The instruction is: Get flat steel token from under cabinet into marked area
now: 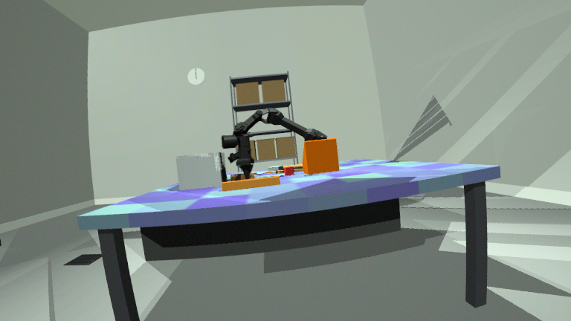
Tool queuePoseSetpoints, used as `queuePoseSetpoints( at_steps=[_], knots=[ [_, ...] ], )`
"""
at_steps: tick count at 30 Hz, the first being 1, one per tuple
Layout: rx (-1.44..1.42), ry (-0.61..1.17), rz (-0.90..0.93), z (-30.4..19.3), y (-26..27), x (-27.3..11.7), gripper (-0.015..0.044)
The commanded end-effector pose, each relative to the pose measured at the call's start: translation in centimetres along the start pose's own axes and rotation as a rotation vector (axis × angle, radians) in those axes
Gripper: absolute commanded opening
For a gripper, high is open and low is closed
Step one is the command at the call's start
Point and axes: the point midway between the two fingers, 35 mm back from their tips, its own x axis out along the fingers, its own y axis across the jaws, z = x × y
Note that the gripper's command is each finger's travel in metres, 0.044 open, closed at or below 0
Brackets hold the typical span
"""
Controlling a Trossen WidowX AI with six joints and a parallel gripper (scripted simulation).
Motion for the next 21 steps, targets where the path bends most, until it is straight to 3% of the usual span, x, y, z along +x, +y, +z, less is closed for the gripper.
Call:
queuePoseSetpoints(
  at_steps=[1,21],
  knots=[
    [0.001,-0.002,-0.009,-0.4,-0.1,0.1,0.0000],
    [0.000,-0.002,-0.009,-2.3,0.0,0.1,0.0000]
  ],
)
